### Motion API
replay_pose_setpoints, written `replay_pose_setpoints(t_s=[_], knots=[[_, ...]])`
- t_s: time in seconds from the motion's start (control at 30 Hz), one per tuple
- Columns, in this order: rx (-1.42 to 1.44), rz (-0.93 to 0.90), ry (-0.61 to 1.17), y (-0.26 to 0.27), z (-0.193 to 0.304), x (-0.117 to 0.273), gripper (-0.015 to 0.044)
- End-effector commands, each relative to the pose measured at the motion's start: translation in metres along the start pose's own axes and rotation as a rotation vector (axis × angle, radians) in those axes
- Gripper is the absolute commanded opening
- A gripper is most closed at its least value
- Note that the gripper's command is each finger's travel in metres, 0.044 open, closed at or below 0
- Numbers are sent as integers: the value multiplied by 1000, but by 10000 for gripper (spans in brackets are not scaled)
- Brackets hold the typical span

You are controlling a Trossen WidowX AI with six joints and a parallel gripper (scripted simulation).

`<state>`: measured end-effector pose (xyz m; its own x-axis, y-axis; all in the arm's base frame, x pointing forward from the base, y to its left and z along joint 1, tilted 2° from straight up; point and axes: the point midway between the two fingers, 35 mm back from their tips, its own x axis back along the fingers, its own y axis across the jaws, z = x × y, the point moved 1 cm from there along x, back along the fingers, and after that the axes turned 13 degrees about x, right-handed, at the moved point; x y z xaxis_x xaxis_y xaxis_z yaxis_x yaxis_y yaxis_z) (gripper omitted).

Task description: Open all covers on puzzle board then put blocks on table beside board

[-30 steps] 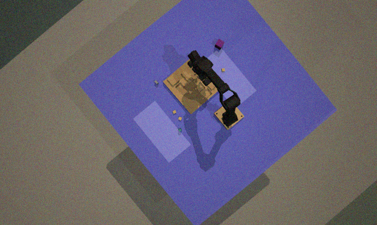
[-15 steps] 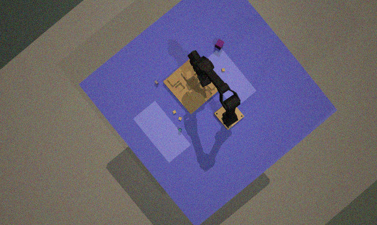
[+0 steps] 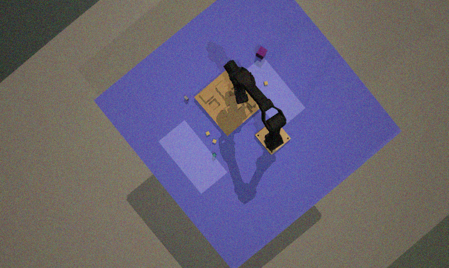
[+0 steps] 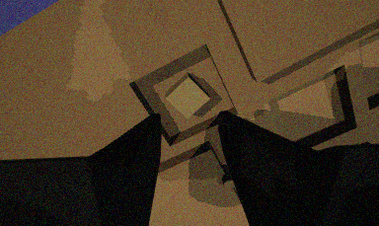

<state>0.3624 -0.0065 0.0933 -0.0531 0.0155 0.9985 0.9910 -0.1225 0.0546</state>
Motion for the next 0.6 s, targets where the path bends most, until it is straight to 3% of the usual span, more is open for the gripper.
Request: replay_pose_setpoints(t_s=[0.0, 0.57], knots=[[-67, 0, -3, 0, -1, -1, 144], [-319, -1, -3, 0, 0, -2, 144]])
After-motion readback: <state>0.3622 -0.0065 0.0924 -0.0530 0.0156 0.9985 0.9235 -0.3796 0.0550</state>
